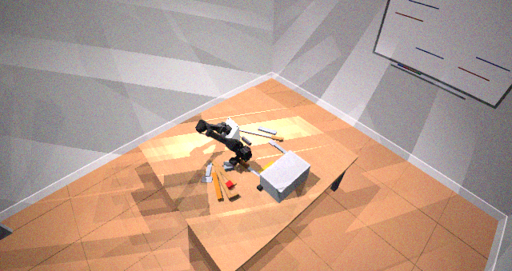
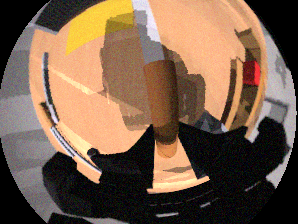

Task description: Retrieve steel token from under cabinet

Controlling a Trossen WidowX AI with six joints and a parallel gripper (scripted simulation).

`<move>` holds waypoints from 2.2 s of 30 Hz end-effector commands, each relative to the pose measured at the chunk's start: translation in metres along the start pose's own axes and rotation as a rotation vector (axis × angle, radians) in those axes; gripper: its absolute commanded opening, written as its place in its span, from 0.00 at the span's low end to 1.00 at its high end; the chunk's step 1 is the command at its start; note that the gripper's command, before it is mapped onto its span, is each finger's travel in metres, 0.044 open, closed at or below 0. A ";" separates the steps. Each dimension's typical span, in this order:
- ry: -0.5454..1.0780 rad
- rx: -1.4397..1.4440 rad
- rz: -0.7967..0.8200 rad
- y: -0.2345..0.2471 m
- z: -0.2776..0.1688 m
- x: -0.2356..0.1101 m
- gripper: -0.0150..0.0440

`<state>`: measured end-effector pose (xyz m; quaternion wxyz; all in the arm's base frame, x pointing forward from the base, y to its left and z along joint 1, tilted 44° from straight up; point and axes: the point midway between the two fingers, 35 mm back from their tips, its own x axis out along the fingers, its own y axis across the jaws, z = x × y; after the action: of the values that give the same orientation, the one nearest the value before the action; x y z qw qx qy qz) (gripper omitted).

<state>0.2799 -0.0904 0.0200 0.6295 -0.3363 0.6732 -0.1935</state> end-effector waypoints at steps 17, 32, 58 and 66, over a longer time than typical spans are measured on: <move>0.001 0.000 -0.002 -0.001 0.024 0.000 0.25; 0.000 0.000 -0.002 -0.001 0.040 -0.001 0.25; -0.001 0.001 -0.002 -0.001 0.067 -0.002 0.25; -0.001 0.001 -0.002 -0.001 0.075 -0.002 0.25</move>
<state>0.3487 -0.0783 0.0129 0.6284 -0.3377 0.6738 -0.1926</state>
